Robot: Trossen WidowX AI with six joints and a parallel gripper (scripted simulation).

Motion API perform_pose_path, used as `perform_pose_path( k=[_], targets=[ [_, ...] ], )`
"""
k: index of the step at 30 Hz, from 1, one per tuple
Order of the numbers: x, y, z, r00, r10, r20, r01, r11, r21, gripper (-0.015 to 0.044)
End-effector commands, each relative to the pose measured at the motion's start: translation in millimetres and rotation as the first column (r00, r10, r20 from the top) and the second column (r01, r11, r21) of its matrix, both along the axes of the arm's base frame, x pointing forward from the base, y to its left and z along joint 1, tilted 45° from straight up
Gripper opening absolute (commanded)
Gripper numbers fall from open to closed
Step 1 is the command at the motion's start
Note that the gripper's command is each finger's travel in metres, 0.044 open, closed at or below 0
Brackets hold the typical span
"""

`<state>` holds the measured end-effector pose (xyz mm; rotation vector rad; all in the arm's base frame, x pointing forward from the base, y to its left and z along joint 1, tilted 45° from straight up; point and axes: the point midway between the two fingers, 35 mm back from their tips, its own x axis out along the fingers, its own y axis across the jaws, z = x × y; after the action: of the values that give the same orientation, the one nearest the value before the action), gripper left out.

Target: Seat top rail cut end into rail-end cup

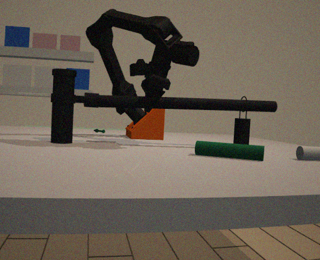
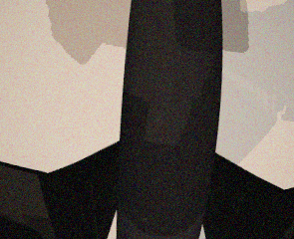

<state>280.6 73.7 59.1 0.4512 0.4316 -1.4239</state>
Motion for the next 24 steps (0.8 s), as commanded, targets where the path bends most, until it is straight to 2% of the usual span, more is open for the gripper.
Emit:
perform_pose_path(
  k=[1,24],
  targets=[
    [0.7,-2.6,4.6,1.000,0.006,0.002,-0.006,1.000,-0.012,0.0000],
    [0.0,0.0,0.0,1.000,0.000,0.000,0.000,1.000,0.000,0.0000]
  ],
)
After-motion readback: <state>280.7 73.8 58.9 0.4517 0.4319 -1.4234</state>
